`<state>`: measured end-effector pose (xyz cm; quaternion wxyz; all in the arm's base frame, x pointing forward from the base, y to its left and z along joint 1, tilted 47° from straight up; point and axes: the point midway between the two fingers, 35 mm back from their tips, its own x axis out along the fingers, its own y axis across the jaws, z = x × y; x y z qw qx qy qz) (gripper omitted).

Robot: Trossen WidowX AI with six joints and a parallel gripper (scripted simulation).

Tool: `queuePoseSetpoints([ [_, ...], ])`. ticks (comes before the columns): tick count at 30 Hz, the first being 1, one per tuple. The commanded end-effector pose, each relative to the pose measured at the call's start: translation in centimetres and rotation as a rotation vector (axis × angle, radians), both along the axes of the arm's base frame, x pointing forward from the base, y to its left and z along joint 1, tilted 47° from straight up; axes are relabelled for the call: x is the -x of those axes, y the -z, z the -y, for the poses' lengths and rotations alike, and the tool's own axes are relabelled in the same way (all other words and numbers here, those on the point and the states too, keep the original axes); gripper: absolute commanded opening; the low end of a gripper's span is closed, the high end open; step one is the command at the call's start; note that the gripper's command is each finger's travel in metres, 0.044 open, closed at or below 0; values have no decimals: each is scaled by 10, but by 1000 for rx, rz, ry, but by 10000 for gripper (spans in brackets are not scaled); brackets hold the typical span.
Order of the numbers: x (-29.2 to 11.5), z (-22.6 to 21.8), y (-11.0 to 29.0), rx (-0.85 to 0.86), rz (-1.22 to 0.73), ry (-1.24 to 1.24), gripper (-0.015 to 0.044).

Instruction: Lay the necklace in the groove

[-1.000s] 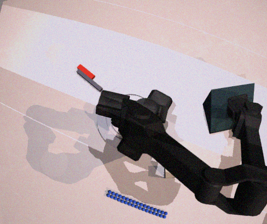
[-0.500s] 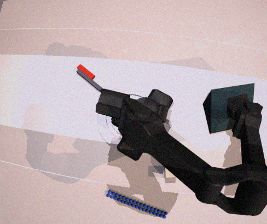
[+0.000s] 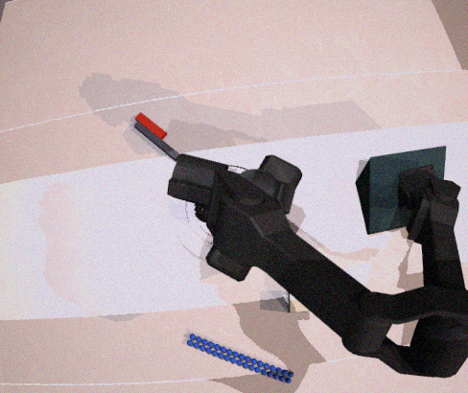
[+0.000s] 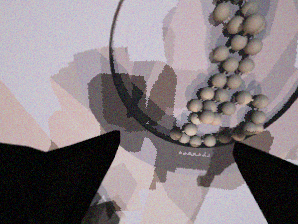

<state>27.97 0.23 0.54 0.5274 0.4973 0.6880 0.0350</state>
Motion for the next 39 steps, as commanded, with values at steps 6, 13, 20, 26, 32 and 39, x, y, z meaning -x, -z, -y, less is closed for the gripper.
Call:
queuePoseSetpoints([
  [6, 3, 53, 11, 21, 197, -186, 380],
  [13, 3, 53, 12, 21, 202, -191, 380],
  [20, 1, 48, 17, 25, 209, -192, 380],
  [26, 1, 43, 21, 24, 208, -192, 380],
  [32, 1, 36, 28, 23, 206, -191, 380],
  [39, 1, 28, 36, 20, 204, -191, 380],
])
